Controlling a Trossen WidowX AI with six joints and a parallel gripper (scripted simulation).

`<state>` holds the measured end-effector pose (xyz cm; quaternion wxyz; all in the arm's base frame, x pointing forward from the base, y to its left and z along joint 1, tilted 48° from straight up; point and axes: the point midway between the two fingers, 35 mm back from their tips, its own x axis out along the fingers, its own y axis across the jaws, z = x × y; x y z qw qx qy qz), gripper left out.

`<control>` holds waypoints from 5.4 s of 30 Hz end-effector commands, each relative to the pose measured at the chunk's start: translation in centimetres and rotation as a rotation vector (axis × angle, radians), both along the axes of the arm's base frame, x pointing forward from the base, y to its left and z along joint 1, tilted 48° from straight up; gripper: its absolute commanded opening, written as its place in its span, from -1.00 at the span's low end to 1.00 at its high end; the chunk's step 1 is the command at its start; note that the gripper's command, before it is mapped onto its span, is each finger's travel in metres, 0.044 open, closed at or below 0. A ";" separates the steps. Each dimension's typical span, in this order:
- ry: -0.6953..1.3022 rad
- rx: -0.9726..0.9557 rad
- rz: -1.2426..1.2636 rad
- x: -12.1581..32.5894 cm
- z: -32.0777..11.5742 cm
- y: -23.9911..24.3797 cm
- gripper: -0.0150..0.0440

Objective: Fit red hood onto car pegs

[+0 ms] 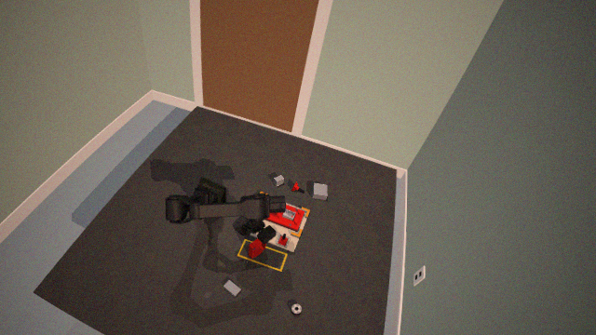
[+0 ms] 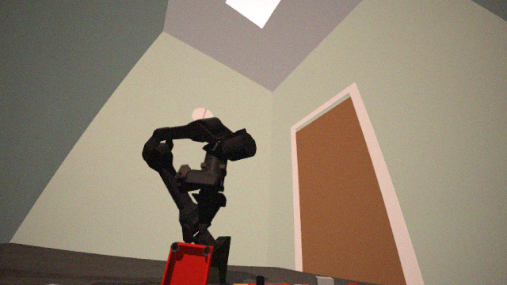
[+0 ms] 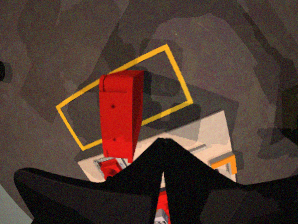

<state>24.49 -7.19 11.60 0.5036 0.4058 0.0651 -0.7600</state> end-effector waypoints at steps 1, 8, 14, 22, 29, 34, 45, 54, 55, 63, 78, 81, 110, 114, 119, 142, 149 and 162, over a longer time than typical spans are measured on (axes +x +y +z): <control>0.013 -0.005 -0.003 -0.6 -1.0 -1.1 -0.49; 0.013 -0.007 -0.004 -1.1 -2.5 -2.8 -0.49; 0.013 -0.007 -0.004 -1.1 -2.5 -2.8 -0.49; 0.013 -0.007 -0.004 -0.9 -2.5 -2.9 -0.49; 0.013 -0.007 -0.004 -0.5 -2.3 -3.0 -0.49; 0.013 -0.007 -0.004 -0.2 -2.2 -3.2 -0.49; 0.012 -0.006 -0.004 0.4 -2.0 -3.4 -0.49; 0.012 -0.006 -0.004 0.8 -1.8 -3.7 -0.49; 0.012 -0.006 -0.004 0.9 -1.8 -3.7 -0.49; 0.012 -0.006 -0.004 1.3 -1.7 -3.9 -0.49; 0.011 -0.006 -0.004 2.1 -1.4 -4.4 -0.49; 0.011 -0.006 -0.004 2.2 -1.3 -4.5 -0.49; 0.010 -0.007 -0.004 3.7 -0.7 -5.4 -0.49; 0.026 -0.003 0.014 4.0 0.1 -4.2 -0.49; 0.071 0.002 0.062 4.7 2.7 -1.1 -0.49; 0.088 -0.002 0.094 4.8 3.8 0.3 -0.49; 0.144 0.013 0.146 5.0 3.6 -0.1 -0.22; 0.628 0.134 0.597 6.4 2.2 -3.6 0.93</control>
